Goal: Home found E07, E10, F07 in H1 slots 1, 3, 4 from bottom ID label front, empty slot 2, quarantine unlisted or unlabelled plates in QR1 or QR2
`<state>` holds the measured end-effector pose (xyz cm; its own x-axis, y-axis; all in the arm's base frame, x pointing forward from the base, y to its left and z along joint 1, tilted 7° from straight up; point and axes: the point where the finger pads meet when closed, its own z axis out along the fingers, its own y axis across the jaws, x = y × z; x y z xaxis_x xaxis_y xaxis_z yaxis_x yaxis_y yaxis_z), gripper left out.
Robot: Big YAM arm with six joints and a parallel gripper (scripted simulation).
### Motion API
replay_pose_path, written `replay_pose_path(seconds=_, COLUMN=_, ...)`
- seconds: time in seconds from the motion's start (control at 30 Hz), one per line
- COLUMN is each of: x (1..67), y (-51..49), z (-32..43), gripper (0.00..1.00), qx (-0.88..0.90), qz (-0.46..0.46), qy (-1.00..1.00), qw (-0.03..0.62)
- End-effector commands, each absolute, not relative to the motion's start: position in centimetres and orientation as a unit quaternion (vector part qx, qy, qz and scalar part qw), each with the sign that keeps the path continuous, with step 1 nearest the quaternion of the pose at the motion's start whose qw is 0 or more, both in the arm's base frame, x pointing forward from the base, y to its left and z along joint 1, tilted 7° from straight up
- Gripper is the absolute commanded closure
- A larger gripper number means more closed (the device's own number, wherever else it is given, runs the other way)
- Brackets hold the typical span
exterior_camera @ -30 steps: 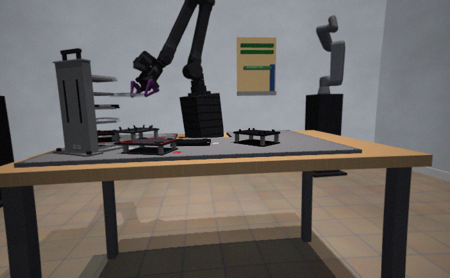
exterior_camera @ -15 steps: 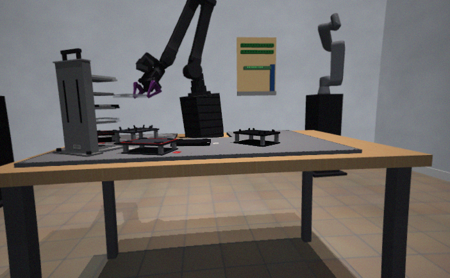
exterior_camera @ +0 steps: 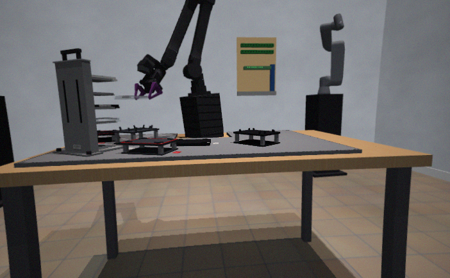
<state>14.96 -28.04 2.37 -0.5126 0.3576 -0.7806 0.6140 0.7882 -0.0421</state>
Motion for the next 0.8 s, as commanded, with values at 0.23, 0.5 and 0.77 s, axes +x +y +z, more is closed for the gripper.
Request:
replay_pose_path(seconds=0.23, x=15.2, y=-28.6, z=2.4, gripper=0.14, qx=0.273, qz=-0.169, qy=0.853, qw=0.411)
replay_pose_path(seconds=0.5, x=15.2, y=-28.4, z=1.9, gripper=0.14, qx=0.274, qz=-0.167, qy=0.854, qw=0.410)
replay_pose_path(seconds=0.77, x=15.3, y=-28.4, z=1.6, gripper=0.14, qx=0.274, qz=-0.167, qy=0.854, qw=0.410)
